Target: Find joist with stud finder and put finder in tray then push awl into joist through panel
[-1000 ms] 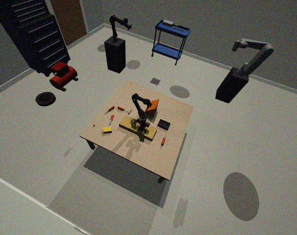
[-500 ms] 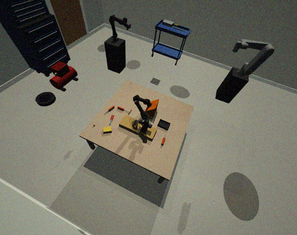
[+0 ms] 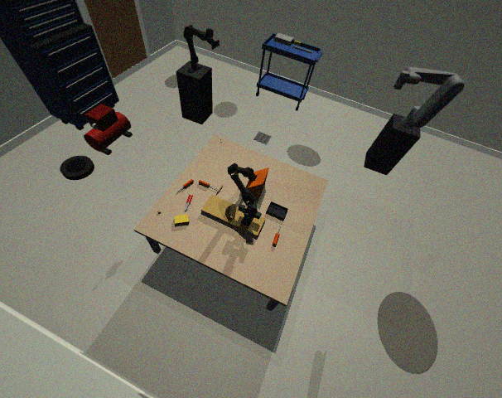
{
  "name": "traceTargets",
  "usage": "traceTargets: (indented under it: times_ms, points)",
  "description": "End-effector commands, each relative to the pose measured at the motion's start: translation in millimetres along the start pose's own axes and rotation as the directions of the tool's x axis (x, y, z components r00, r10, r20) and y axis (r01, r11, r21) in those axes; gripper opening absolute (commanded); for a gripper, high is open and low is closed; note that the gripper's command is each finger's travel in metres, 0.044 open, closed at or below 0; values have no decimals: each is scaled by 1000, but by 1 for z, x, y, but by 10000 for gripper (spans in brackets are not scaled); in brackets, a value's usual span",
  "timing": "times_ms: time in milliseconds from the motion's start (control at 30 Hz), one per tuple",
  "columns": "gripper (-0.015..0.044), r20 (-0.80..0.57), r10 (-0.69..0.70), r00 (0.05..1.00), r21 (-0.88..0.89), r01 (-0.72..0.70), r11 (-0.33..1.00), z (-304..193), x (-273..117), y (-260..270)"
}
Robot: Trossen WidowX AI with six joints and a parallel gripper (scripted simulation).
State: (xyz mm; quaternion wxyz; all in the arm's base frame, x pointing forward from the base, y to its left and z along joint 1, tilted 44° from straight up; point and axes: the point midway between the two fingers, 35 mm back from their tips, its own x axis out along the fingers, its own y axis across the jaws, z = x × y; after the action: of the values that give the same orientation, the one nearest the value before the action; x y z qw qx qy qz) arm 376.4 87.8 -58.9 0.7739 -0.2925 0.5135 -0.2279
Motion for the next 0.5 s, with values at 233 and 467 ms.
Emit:
traceTargets:
  times_ms: [233, 467]
  points:
    - [0, -2, 7, 1000, 2, -7, 1000, -1, 0, 31]
    - [0, -2, 8, 1000, 2, -8, 1000, -1, 0, 48]
